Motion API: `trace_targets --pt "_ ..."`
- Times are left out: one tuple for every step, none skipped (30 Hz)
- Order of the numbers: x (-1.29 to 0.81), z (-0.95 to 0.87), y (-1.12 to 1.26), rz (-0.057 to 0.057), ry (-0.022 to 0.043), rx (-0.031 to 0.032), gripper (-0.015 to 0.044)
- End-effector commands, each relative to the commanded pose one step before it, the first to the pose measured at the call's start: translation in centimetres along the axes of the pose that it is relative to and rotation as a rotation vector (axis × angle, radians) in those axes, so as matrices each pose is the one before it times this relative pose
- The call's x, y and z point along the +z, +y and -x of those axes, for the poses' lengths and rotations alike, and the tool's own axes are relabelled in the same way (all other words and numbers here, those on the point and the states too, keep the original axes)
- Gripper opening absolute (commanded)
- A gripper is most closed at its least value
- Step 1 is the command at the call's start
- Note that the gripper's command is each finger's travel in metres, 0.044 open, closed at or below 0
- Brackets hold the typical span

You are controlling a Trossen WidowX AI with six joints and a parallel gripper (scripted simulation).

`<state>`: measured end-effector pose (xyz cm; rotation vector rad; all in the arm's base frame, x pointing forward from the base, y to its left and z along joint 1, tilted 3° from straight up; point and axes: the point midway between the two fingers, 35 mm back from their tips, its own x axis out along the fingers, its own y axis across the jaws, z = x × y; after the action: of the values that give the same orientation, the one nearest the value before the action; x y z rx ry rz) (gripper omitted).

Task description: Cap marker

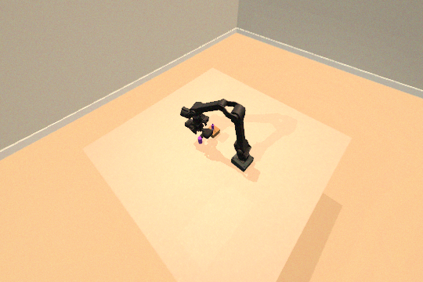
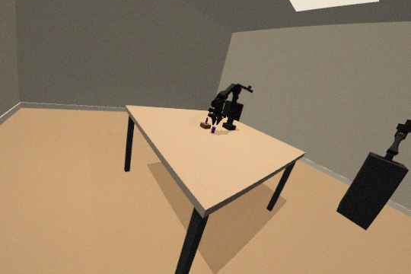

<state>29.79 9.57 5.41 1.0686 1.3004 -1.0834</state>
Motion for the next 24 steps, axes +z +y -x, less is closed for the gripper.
trace_targets --pt "0.102 -0.692 0.006 -0.0022 -0.00516 -0.00199 0.0248" --pt "0.0 -0.163 0.011 0.0 0.0 0.0 0.0248" --pt "0.0 -0.163 0.01 0.0 0.0 0.0 0.0248" --pt "0.0 -0.163 0.009 0.0 0.0 0.0 0.0248" --pt "0.0 -0.163 0.008 0.0 0.0 0.0 0.0248" --pt "0.0 -0.163 0.008 0.0 0.0 0.0 0.0248" --pt "0.0 -0.162 0.007 0.0 0.0 0.0 0.0248" --pt "0.0 -0.162 0.006 0.0 0.0 0.0 0.0248" --pt "-0.002 -0.165 0.0 0.0006 0.00018 -0.00023 0.0248" --pt "-0.002 -0.165 -0.001 0.0006 0.00018 -0.00023 0.0248" --pt "-0.002 -0.165 -0.002 0.0006 0.00018 -0.00023 0.0248" --pt "-0.002 -0.165 -0.003 0.0006 0.00018 -0.00023 0.0248" --pt "-0.001 -0.164 -0.004 0.0006 0.00018 -0.00023 0.0248" --pt "-0.001 -0.164 -0.005 0.0006 0.00018 -0.00024 0.0248" --pt "-0.001 -0.164 -0.006 0.0006 0.00018 -0.00024 0.0248" --pt "-0.001 -0.164 -0.006 0.0005 0.00017 -0.00022 0.0248" --pt "0.0 -0.163 -0.006 0.0004 0.00011 -0.00016 0.0248" --pt "0.0 -0.162 -0.007 0.0003 0.00011 -0.00016 0.0248" --pt "0.004 -0.157 -0.002 -0.0004 -0.00012 0.00013 0.0248" --pt "0.004 -0.158 -0.003 -0.0004 -0.00012 0.00013 0.0248" --pt "0.004 -0.158 -0.004 -0.0004 -0.00012 0.00013 0.0248" --pt "0.004 -0.158 -0.005 -0.0004 -0.00012 0.00013 0.0248" --pt "0.004 -0.157 -0.006 -0.0004 -0.00012 0.00013 0.0248" --pt "0.004 -0.157 -0.006 -0.0004 -0.00012 0.00013 0.0248"
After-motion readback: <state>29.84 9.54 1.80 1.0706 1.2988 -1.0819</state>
